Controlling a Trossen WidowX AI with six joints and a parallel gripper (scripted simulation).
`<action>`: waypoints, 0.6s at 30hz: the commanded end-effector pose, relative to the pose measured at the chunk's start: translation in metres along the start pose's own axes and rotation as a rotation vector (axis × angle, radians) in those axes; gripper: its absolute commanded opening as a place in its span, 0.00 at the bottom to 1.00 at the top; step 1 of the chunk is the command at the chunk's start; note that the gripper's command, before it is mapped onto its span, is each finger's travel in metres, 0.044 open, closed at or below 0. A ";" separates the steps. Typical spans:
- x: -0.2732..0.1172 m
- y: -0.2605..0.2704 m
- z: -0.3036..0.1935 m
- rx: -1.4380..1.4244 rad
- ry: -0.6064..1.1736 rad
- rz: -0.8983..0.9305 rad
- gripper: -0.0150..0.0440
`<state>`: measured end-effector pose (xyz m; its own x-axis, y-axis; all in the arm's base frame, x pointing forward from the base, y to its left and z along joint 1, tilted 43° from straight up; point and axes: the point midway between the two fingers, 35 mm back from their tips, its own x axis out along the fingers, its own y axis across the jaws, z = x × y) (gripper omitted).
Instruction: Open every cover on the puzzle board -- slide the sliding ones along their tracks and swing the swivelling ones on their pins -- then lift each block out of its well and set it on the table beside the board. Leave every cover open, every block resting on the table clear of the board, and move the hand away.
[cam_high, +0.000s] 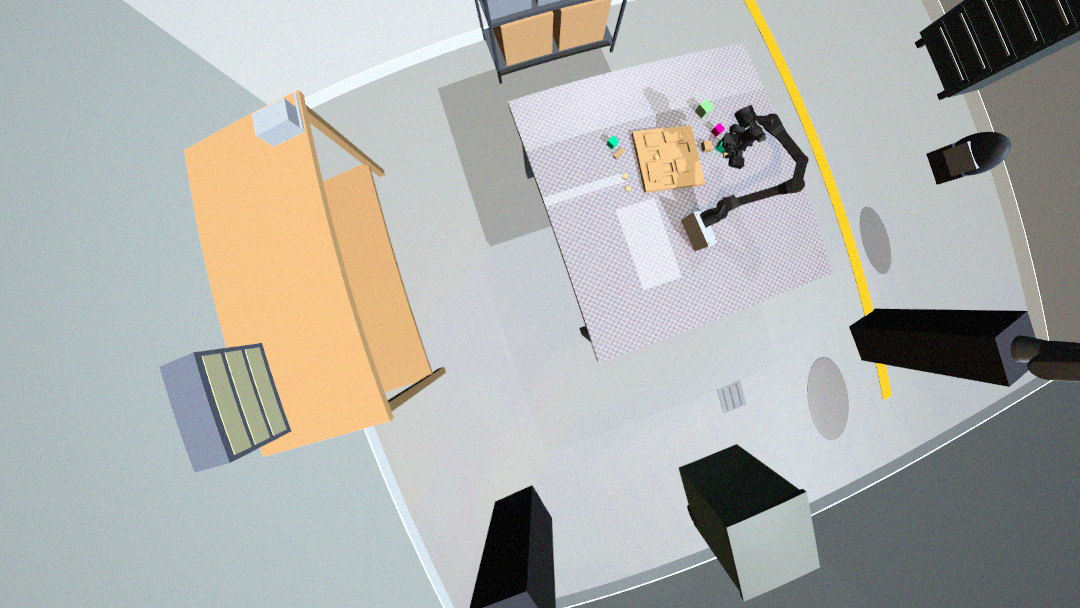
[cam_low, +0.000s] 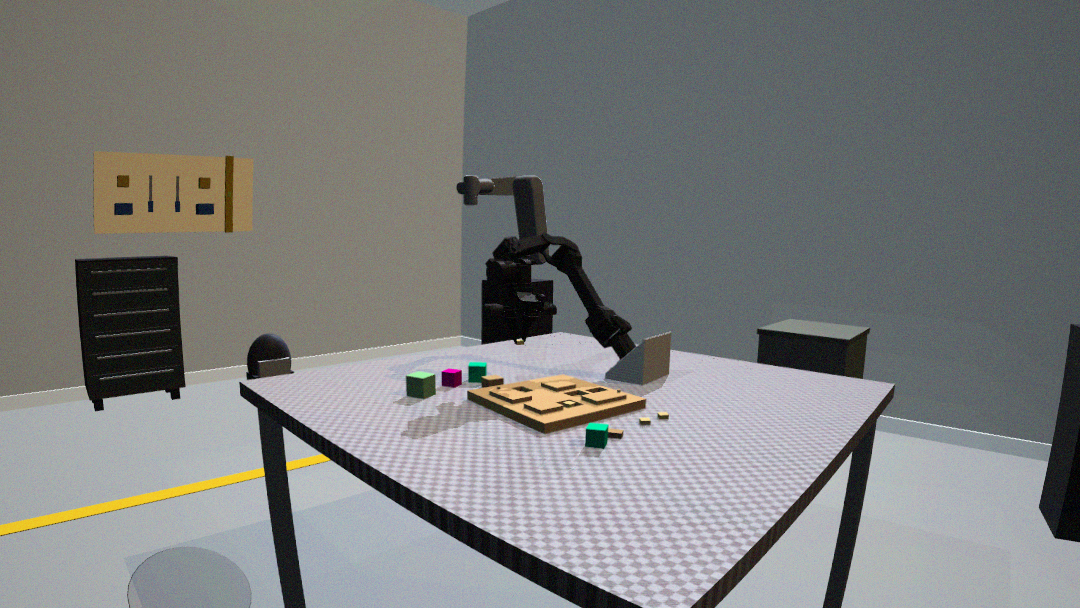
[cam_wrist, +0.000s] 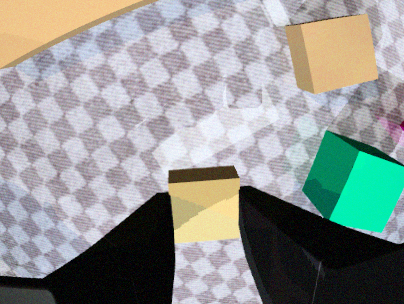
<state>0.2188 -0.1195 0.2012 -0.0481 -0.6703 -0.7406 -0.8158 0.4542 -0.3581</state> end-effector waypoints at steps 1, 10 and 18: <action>0.007 0.001 0.000 -0.010 0.005 0.003 0.39; 0.022 0.000 0.002 -0.010 0.002 0.005 0.39; 0.035 -0.001 0.003 -0.009 0.000 0.005 0.39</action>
<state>0.2206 -0.1392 0.1808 -0.0492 -0.6730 -0.7380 -0.8150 0.4542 -0.3599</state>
